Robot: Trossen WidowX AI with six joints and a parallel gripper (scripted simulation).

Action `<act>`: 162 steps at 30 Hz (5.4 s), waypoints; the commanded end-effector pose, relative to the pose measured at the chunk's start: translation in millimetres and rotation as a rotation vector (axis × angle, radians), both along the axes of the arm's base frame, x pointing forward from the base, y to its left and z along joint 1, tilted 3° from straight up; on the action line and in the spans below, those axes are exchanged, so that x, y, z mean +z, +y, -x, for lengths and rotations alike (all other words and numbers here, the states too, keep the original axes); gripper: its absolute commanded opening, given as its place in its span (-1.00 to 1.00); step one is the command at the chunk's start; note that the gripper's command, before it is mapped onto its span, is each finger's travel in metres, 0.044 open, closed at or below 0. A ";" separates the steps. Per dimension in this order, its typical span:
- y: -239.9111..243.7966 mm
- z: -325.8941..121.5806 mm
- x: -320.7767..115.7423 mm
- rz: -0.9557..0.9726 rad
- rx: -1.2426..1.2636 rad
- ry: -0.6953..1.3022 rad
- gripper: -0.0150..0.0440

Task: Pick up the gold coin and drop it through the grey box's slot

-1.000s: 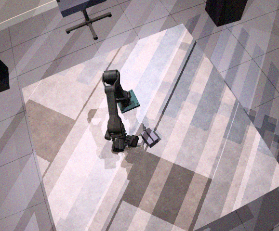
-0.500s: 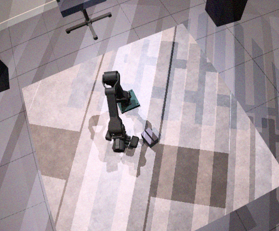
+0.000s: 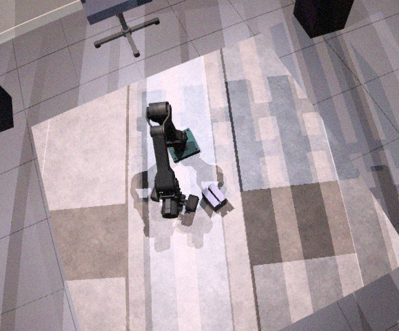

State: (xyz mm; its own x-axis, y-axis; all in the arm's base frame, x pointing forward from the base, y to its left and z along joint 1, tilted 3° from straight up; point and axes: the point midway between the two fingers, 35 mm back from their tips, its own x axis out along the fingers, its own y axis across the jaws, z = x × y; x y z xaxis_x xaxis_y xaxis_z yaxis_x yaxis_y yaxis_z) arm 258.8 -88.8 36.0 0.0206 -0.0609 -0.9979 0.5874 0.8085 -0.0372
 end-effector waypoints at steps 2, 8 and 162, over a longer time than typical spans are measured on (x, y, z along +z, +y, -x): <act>0.1 -1.9 5.9 -0.001 0.009 -0.004 -0.49; 0.3 -3.3 17.9 -0.001 0.008 -0.004 -0.49; 158.1 -32.1 90.4 0.006 0.942 0.050 -0.49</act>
State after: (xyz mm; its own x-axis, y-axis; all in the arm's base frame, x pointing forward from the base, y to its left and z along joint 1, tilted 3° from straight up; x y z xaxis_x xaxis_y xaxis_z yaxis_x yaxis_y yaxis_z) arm 289.3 65.9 123.7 0.0172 -0.0486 -0.9987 -0.3141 0.9480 -0.0515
